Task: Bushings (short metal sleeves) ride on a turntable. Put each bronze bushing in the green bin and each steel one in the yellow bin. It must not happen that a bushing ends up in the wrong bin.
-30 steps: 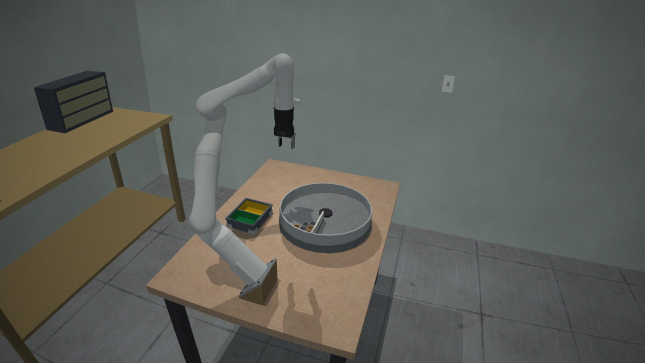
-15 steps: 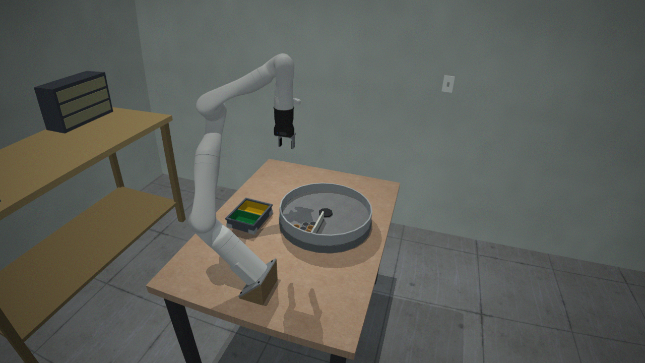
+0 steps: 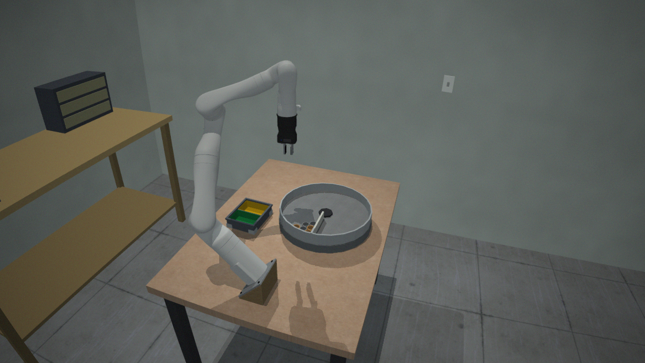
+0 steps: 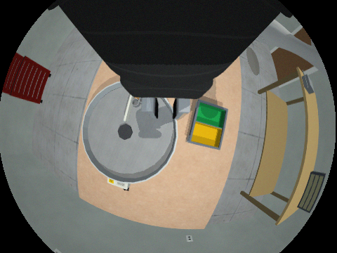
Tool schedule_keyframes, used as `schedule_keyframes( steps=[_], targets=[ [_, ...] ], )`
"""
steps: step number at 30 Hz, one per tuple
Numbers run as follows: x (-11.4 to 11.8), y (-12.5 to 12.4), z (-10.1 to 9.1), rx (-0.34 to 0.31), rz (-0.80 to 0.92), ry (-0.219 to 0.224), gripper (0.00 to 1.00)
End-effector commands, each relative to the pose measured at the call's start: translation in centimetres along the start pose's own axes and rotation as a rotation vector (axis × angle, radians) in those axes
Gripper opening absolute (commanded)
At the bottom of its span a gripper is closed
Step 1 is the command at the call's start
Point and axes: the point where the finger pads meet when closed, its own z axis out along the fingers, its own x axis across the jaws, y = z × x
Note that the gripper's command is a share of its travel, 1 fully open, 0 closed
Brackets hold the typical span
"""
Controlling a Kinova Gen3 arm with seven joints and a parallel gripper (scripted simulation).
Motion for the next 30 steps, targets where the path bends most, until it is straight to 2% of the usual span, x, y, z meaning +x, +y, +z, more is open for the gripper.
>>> schedule_keyframes(
  steps=[1,6,10,12,16,17,19,23,27,30],
  targets=[
    [-0.3,0.4,0.5,0.017,-0.12,-0.004,0.27],
    [-0.3,0.5,0.7,0.018,-0.138,-0.004,0.27],
    [0.2,1.6,3.1,0.018,-0.389,-0.002,0.27],
    [0.4,2.0,3.9,0.019,-0.462,-0.001,0.27],
    [0.4,2.0,3.9,0.019,-0.465,-0.001,0.27],
    [0.5,2.3,4.5,0.019,-0.531,-0.001,0.27],
    [0.5,2.3,4.5,0.019,-0.531,-0.001,0.27],
    [1.1,3.5,7.0,0.019,-0.786,0.002,0.27],
    [1.1,3.5,7.1,0.019,-0.792,0.002,0.27],
    [1.5,4.4,9.0,0.019,-0.989,0.004,0.27]
  ],
)
